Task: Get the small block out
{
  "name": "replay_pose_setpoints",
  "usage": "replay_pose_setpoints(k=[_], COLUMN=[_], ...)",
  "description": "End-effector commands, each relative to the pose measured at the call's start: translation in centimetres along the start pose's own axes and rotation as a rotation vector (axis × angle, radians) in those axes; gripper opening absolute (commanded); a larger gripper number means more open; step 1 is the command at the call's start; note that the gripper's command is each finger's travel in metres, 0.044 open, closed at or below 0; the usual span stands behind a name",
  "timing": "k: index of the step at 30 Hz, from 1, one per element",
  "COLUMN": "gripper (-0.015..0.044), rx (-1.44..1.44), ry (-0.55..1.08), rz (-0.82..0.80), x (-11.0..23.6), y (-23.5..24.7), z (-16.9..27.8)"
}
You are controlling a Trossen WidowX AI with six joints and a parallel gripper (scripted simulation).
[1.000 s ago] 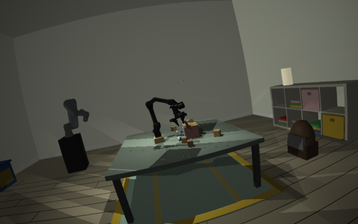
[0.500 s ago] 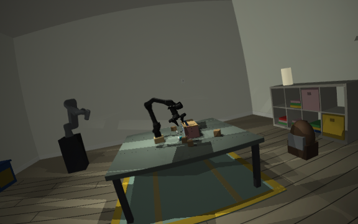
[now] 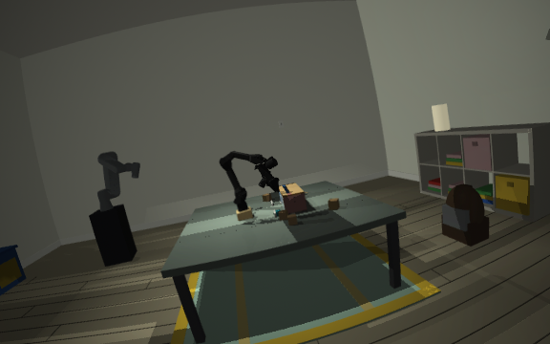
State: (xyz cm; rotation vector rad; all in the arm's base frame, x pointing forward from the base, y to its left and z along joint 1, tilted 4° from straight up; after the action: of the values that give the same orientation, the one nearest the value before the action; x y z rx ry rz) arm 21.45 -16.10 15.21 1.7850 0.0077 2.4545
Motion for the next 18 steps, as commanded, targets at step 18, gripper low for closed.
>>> replay_pose_setpoints(k=[18], gripper=[0.0285], rx=[-0.256], ry=[0.054], rz=[-0.004], x=[-5.5], y=[0.3], z=[-2.7])
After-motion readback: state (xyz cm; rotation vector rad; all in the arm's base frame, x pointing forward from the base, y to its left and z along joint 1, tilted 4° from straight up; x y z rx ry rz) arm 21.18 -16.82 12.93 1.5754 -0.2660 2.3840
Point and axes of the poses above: the point midway between the two fingers, 35 mm back from their tips, its own x axis back along the fingers, its own y axis across the jaws, z = x × y, the point moved 3 cm from there along x, back along the fingers, and after that the axes turned 6 degrees about -x, right-handed, at the moved point
